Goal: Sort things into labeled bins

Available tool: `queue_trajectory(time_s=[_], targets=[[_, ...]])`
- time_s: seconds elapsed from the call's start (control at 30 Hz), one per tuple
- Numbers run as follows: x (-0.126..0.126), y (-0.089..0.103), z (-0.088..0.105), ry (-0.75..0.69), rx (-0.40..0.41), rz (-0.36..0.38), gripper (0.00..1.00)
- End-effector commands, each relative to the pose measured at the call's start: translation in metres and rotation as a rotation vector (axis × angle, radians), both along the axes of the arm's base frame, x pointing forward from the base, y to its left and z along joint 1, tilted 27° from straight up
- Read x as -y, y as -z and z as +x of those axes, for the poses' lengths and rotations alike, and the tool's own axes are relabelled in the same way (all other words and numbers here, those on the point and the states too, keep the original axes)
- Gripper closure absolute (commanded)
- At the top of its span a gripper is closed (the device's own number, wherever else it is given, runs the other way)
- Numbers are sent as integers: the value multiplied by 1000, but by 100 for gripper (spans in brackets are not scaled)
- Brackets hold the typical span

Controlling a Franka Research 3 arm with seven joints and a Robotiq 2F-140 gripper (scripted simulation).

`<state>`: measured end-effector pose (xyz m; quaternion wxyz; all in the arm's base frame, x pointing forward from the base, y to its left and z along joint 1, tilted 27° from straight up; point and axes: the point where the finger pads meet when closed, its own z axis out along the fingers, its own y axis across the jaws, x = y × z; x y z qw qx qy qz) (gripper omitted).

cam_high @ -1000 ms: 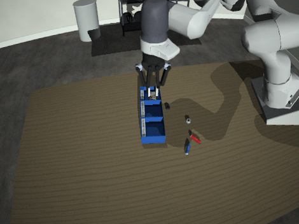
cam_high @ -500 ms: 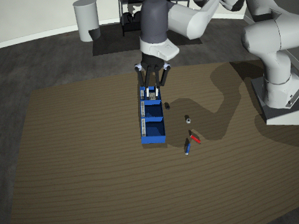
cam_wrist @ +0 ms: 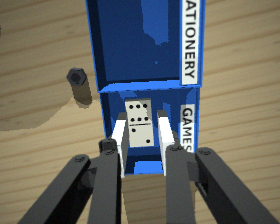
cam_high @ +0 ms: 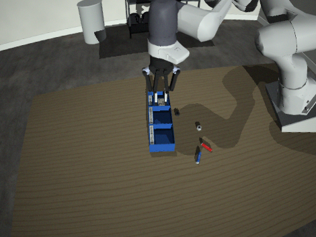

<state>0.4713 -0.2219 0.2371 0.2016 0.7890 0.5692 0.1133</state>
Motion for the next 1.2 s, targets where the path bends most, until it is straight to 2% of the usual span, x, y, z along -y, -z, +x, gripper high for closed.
queue_trajectory(time_s=[0.0,0.83,0.97,1.17], targets=[[0,-2,1,3,5,4,81],[-6,-27,-10,3,5,4,81],[-9,-44,-18,3,5,4,81],[-10,-46,-19,3,5,4,81]])
